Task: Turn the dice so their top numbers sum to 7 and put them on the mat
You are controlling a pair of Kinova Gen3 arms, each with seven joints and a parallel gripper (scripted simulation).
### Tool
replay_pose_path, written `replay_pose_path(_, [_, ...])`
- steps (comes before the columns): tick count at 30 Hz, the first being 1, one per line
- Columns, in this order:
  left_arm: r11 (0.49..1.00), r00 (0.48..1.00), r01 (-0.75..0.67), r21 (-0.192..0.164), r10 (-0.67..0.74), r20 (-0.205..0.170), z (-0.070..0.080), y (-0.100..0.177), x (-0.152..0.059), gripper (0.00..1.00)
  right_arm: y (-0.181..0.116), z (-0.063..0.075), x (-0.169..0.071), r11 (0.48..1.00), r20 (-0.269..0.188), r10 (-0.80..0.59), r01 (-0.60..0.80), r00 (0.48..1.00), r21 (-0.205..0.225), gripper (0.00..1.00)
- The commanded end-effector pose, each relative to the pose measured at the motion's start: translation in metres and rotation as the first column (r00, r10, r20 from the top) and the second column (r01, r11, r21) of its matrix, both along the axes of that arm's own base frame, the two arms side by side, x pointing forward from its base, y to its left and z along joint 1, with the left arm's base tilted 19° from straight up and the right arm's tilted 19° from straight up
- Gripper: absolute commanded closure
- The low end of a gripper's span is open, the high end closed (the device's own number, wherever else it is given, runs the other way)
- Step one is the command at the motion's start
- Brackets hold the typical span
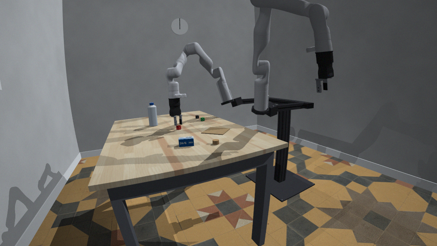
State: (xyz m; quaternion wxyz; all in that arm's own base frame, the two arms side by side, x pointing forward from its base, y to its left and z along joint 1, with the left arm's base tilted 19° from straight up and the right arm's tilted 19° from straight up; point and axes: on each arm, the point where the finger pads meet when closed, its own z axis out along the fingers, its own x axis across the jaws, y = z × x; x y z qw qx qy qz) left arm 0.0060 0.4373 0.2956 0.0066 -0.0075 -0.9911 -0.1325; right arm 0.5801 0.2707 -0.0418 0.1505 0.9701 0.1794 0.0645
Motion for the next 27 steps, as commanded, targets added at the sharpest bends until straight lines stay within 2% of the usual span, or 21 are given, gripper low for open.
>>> replay_pose_path(1, [1.0,1.0,0.0,0.002,0.0,0.0,0.001,0.0,0.0,0.0,0.001,0.001,0.001,1.0,0.002,0.001,-0.001,1.0,0.002,0.21])
replay_pose_path(13, [1.0,1.0,0.0,0.002,0.0,0.0,0.001,0.0,0.0,0.0,0.0,-0.002,0.001,1.0,0.002,0.001,-0.001,1.0,0.002,0.21])
replay_pose_path(27, [1.0,1.0,0.0,0.002,0.0,0.0,0.001,0.0,0.0,0.0,-0.006,-0.024,0.005,1.0,0.002,0.001,-0.001,1.0,0.002,0.21])
